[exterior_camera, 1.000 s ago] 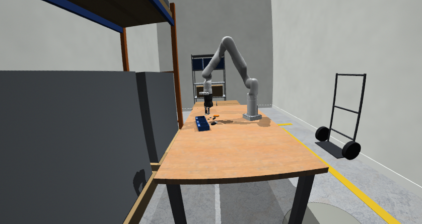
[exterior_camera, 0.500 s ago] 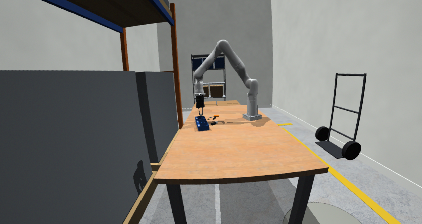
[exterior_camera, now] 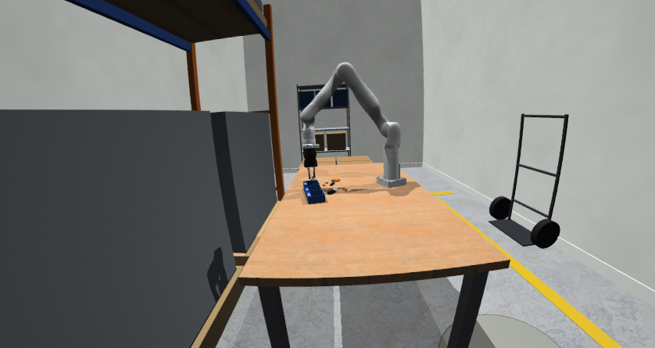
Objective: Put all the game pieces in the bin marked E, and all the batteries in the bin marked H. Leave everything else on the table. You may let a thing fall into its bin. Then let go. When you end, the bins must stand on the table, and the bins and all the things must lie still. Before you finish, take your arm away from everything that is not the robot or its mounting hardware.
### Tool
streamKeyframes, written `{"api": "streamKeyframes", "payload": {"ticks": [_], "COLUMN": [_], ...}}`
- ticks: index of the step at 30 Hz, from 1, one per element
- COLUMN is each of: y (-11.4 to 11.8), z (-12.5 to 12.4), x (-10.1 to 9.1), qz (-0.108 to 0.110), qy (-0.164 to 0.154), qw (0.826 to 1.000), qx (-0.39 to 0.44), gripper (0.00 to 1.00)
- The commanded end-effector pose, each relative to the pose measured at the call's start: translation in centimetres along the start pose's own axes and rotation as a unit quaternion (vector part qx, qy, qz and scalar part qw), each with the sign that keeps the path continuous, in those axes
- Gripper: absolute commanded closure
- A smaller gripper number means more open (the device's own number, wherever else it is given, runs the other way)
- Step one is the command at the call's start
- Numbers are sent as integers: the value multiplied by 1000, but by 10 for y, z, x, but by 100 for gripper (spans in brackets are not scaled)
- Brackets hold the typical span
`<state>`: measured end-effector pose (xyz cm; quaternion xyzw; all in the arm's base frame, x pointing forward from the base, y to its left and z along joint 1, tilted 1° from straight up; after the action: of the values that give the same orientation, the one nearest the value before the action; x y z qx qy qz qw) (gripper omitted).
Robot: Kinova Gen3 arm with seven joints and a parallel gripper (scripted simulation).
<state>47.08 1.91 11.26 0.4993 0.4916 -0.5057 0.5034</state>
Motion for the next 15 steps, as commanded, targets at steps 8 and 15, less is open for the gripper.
{"api": "streamKeyframes", "payload": {"ticks": [8,15], "y": [0,0], "z": [-1,-1], "x": [5,19], "qz": [1,1], "qy": [0,0], "qw": [1000,1000], "qx": [0,0], "gripper": [51,51]}}
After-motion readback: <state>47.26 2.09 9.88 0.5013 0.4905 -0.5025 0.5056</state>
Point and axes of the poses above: the point where the finger pads meet when closed, its own x axis out along the fingers, its own y axis across the jaws, z = x × y, the point moved 6 cm from there along -x, back along the fingers, and after that the axes turned 9 degrees about x, right-handed, at the moved point
